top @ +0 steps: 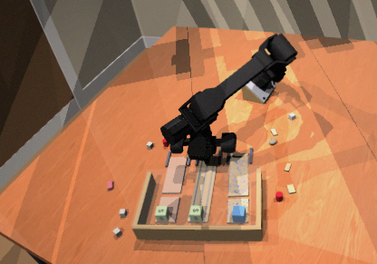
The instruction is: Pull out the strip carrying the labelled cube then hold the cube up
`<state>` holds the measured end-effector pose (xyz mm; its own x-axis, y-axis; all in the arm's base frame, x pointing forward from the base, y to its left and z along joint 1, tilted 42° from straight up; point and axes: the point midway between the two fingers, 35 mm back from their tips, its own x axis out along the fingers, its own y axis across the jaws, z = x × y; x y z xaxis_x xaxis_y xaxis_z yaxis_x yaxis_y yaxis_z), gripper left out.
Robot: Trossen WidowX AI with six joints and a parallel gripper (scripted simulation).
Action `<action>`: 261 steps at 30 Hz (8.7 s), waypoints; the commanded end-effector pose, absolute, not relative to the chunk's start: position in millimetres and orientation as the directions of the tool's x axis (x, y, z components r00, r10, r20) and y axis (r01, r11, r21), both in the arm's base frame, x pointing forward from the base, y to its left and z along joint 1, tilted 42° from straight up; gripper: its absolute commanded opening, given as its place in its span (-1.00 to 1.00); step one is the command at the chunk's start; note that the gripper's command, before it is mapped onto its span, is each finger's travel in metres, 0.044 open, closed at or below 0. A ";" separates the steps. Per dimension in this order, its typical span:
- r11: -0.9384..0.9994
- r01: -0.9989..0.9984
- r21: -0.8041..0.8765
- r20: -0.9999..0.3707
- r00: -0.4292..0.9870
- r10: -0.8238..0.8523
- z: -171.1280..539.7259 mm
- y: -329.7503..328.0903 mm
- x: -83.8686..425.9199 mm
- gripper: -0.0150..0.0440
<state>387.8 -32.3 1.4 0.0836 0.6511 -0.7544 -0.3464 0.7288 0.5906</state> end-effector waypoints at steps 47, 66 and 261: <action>0.727 -0.342 0.596 -0.751 0.084 0.655 -3.3 -28.6 389.7 -0.49; 0.727 -0.341 0.596 -0.751 0.083 0.655 -11.3 -34.0 369.1 -0.49; 0.719 -0.377 0.584 -0.751 0.085 0.654 17.9 -40.2 411.4 0.36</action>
